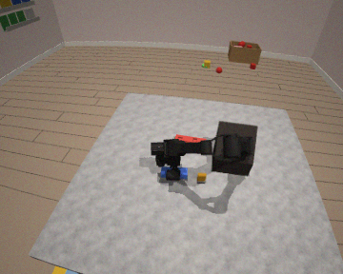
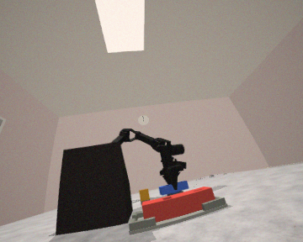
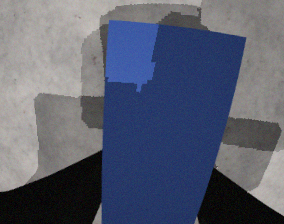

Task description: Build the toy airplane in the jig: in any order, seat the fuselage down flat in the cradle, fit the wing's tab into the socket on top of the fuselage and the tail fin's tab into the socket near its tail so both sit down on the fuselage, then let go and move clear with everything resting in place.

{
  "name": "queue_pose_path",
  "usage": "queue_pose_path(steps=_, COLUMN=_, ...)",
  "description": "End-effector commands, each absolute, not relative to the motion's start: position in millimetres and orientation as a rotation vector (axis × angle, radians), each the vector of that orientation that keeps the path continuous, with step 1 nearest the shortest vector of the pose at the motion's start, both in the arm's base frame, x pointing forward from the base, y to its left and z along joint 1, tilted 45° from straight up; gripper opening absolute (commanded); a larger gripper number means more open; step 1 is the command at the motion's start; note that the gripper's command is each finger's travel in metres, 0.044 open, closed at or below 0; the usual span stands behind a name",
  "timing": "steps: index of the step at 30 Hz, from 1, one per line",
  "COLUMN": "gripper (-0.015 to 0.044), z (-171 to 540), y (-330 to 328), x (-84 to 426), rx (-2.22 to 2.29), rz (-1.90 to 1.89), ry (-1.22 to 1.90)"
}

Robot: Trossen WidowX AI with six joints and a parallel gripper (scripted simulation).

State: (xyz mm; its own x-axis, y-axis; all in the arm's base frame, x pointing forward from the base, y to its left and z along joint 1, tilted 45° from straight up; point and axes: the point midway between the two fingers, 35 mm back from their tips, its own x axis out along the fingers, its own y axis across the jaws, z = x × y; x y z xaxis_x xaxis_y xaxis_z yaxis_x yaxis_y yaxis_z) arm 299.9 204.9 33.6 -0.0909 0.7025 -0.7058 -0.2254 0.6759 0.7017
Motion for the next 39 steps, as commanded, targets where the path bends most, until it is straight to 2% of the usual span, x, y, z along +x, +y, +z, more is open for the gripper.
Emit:
queue_pose_path(steps=1, gripper=0.0, z=37.9, y=201.8, x=302.7, rx=0.409, rz=0.818, ry=1.461)
queue_pose_path(steps=39, gripper=0.0, z=118.9, y=119.9, x=311.1, rx=0.424, rz=0.802, ry=1.467)
